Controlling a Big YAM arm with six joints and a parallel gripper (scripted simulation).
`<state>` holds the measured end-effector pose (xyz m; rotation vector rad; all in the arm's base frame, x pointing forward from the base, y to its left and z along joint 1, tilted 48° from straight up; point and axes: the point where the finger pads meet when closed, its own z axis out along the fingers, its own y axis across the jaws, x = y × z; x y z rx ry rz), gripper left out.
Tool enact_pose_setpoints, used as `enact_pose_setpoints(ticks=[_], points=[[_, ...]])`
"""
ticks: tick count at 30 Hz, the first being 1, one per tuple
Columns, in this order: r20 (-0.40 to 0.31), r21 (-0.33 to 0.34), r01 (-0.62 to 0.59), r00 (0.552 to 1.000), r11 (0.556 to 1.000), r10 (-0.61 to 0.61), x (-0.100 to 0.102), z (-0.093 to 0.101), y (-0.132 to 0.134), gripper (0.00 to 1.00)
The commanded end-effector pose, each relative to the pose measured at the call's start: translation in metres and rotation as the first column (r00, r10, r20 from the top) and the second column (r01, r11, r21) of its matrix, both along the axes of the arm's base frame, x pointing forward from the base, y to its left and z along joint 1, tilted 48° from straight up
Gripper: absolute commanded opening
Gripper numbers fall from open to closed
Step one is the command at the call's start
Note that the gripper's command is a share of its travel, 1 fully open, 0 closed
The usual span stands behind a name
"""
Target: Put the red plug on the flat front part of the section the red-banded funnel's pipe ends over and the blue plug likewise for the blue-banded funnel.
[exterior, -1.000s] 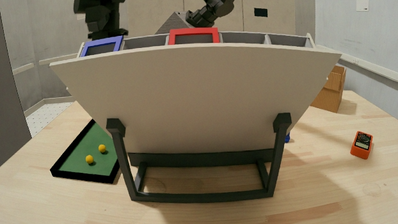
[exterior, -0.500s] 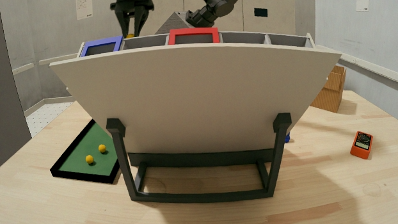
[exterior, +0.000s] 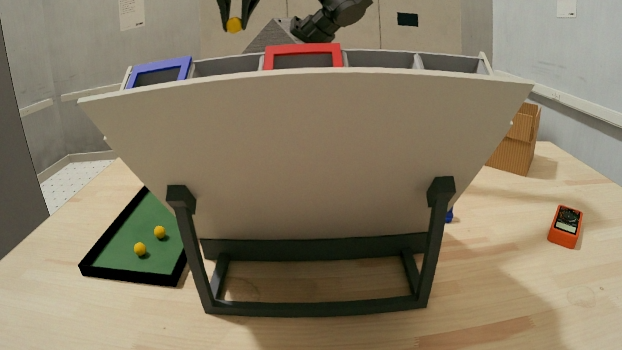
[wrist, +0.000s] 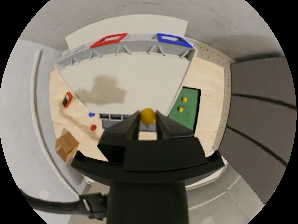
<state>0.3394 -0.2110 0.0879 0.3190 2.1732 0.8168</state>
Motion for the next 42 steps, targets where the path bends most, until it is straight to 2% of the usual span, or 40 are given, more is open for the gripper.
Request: enact_pose_setpoints(ticks=[1,4,23,38,42], points=[[0.003,0.021,0.046,0.999,0.999,-0.046,-0.005,0.021,-0.005,0.00],[0.012,0.025,0.057,0.998,0.998,-0.057,-0.005,0.034,-0.004,0.00],[0.014,0.023,0.058,0.998,0.998,-0.058,-0.004,0.035,-0.004,0.00],[0.015,0.020,0.054,0.998,0.998,-0.055,0.136,0.087,-0.049,0.00],[0.015,0.019,0.051,0.999,0.999,-0.051,0.137,0.088,-0.049,0.00]])
